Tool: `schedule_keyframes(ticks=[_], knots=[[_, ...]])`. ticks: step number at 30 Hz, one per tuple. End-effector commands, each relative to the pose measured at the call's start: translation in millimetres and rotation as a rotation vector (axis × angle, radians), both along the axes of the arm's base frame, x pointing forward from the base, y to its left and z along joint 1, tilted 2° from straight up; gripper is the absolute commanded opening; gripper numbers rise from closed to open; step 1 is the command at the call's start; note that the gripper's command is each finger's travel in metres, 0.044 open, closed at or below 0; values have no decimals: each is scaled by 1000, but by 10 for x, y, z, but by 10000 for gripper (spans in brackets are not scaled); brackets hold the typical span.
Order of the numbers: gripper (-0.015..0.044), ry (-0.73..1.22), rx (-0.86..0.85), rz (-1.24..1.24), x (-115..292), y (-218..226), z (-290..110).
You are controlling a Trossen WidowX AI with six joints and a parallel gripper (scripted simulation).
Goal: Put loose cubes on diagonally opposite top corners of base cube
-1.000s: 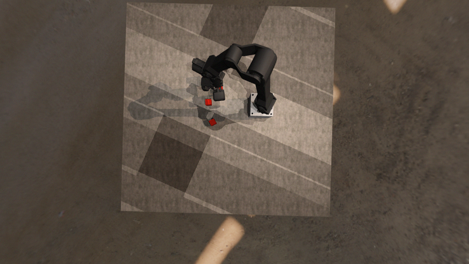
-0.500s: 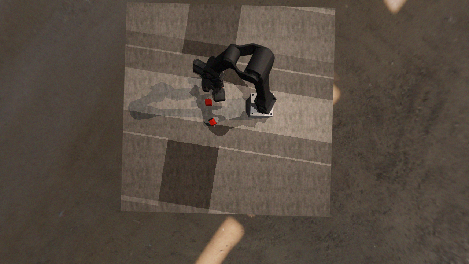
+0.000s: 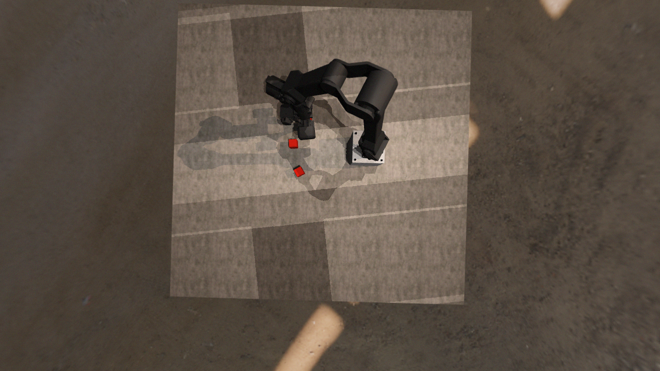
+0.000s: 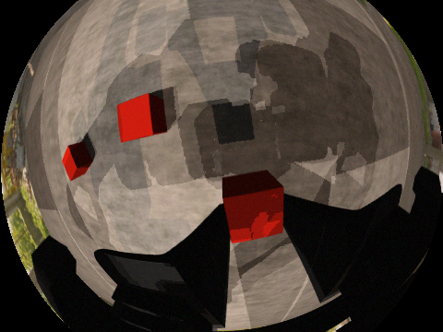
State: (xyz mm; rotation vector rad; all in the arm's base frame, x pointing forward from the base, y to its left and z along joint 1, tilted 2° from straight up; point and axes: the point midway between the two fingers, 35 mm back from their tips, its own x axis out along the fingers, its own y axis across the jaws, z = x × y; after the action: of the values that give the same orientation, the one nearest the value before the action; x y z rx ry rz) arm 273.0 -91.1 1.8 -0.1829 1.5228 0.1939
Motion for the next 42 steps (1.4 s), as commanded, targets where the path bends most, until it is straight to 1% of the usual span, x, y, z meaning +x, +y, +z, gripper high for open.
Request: schedule_keyframes(ticks=[1,20,25,42], knots=[[105,-9,-1,2,14,-7,146],[105,-9,-1,2,-65,2,722],[105,-9,0,-7,-43,40,719],[105,-9,7,-98,174,496,630]])
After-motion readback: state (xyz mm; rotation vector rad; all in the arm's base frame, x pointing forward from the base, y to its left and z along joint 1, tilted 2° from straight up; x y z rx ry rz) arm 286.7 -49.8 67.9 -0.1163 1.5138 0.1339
